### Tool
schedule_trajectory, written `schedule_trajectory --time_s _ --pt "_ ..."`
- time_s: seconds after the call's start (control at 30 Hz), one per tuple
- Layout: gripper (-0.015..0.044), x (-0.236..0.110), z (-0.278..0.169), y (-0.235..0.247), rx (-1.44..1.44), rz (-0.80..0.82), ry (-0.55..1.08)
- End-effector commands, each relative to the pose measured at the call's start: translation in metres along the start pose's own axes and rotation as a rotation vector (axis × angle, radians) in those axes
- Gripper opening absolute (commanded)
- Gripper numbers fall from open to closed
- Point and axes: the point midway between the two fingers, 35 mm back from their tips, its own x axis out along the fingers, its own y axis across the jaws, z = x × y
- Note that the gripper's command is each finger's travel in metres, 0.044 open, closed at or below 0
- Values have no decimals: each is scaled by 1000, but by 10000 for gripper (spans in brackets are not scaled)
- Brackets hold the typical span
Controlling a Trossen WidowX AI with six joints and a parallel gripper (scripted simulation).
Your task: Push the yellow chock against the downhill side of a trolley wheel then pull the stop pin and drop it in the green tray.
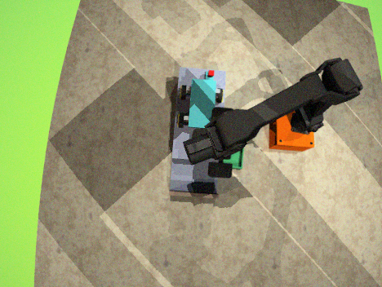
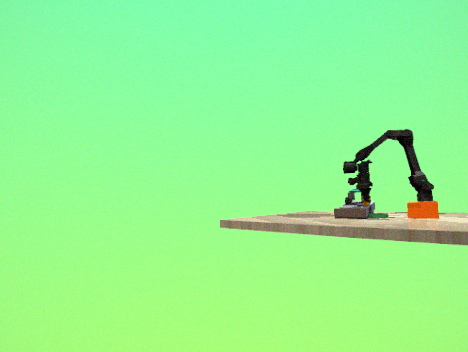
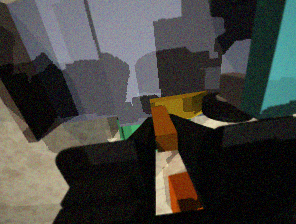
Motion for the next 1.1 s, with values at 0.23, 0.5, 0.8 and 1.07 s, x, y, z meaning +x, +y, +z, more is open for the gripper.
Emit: schedule_trajectory --time_s 0.23,0.5,0.8,1.07 --pt "52 0 0 0 1 -1 0" --pt "190 -1 0 0 1 -1 0" --pt "190 -32 -2 1 5 -9 -4" --pt "190 -57 -1 1 5 -9 -4"
